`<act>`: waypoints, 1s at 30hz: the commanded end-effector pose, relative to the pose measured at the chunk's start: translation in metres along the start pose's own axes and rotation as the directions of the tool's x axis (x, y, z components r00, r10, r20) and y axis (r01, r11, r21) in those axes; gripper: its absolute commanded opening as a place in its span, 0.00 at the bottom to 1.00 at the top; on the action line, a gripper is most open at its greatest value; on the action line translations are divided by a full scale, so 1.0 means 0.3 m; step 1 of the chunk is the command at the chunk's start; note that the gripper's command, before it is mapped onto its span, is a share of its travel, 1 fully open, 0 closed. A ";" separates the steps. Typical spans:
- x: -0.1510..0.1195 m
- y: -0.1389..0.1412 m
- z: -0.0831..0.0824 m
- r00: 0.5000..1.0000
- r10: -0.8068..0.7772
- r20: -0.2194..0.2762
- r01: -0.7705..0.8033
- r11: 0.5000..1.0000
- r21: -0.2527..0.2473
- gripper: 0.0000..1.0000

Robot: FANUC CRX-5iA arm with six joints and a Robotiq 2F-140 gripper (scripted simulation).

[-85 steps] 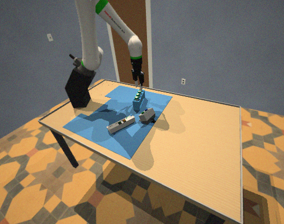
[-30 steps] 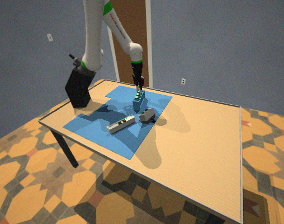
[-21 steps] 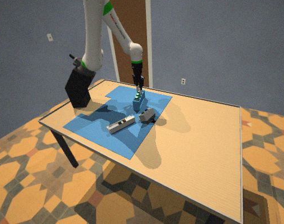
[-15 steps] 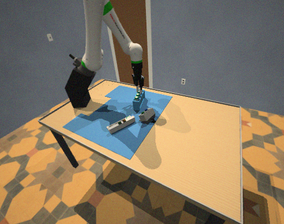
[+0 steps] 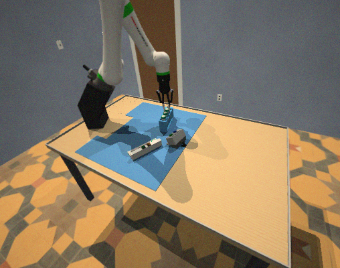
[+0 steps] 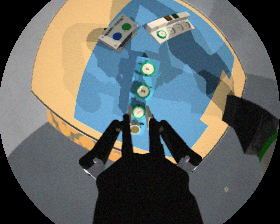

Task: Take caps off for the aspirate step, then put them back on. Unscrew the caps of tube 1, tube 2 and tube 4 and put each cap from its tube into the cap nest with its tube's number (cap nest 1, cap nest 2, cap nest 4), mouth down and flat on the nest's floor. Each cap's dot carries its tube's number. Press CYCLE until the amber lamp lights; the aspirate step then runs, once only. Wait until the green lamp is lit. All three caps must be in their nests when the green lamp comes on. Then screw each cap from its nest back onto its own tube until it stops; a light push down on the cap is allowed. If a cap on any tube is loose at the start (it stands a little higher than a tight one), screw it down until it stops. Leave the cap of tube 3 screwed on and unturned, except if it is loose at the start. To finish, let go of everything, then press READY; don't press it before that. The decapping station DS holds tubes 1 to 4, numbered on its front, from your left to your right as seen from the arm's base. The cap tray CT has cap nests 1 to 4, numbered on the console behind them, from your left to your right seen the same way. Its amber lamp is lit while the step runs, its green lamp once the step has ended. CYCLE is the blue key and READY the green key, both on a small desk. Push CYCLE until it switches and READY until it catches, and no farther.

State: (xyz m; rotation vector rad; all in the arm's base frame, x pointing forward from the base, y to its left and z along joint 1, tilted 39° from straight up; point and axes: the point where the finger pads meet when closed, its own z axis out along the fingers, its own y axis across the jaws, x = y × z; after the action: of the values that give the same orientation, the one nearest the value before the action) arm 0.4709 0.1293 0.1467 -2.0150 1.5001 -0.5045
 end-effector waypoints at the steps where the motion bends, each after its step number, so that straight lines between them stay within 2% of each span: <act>1: 0.002 -0.002 -0.001 0.966 -0.255 0.036 0.255 0.967 -0.010 0.00; 3: 0.002 -0.002 -0.001 0.937 -0.347 0.037 0.348 0.938 -0.007 0.00; 11: 0.002 -0.002 -0.001 0.937 -0.347 0.037 0.348 0.938 -0.007 0.00; 12: 0.002 -0.002 -0.001 0.937 -0.347 0.037 0.348 0.938 -0.007 0.35; 22: 0.002 -0.002 -0.001 0.937 -0.347 0.037 0.348 0.938 -0.007 0.35; 23: 0.002 -0.002 -0.001 0.963 -0.268 0.037 0.269 0.963 -0.010 0.35; 25: 0.002 -0.002 -0.001 0.963 -0.268 0.037 0.269 0.963 -0.010 0.35; 27: 0.002 -0.002 -0.001 0.994 -0.105 0.034 0.105 0.994 -0.016 0.35; 30: 0.002 -0.002 -0.001 0.998 0.062 0.031 -0.061 0.998 -0.021 0.35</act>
State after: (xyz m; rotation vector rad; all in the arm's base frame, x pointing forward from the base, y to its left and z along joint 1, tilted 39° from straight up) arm 0.4714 0.1290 0.1471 -2.1485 1.3381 -0.4963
